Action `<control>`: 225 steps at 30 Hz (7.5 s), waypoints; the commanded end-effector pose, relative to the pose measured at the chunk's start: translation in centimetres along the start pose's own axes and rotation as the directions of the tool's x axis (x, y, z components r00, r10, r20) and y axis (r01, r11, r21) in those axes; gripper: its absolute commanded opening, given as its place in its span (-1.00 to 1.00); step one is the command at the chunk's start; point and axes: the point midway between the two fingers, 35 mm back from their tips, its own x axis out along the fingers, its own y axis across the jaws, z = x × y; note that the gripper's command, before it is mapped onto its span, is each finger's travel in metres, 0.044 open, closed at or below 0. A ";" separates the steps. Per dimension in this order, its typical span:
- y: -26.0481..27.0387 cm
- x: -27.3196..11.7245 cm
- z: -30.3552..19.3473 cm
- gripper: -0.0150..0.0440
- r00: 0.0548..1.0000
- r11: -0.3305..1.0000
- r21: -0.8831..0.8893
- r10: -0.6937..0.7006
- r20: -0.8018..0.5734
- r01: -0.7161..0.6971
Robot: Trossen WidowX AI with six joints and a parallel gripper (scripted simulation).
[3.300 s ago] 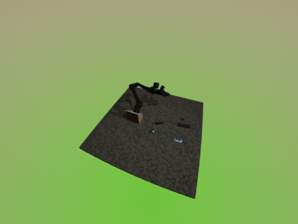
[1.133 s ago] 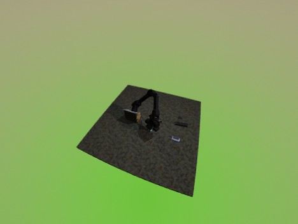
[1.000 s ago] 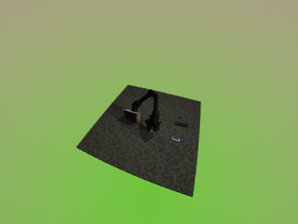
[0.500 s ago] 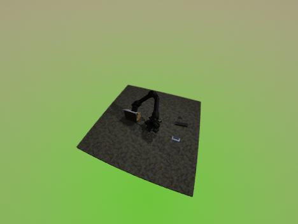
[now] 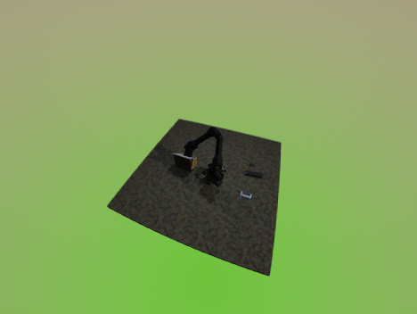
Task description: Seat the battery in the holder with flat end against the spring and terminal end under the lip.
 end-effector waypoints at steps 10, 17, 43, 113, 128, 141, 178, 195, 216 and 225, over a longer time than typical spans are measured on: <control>0.0 -4.9 0.0 -0.21 1.000 1.000 -0.006 0.000 -0.001 0.000; -0.1 -5.4 -1.9 -0.21 1.000 0.936 -0.353 0.002 0.001 -0.001; -2.1 -7.0 -9.7 -0.21 1.000 -0.256 -0.967 0.007 0.001 0.002; -4.1 -1.9 -14.5 -0.21 0.878 -0.904 -0.428 -0.206 0.433 -0.001; -3.8 -1.7 -15.2 -0.21 0.872 -0.904 -0.428 -0.211 0.442 -0.002; -3.4 -1.6 -16.1 -0.21 0.871 -0.904 -0.427 -0.211 0.444 -0.001; -3.0 -1.0 -15.9 -0.21 0.935 -0.898 -0.441 -0.153 0.321 0.004; -3.1 -0.8 -15.5 -0.21 0.965 -0.896 -0.443 -0.114 0.235 0.002; -3.5 -0.7 -15.2 -0.21 0.990 -0.899 -0.437 -0.064 0.125 -0.003; -3.7 -0.6 -15.2 -0.21 0.996 -0.902 -0.432 -0.042 0.082 -0.003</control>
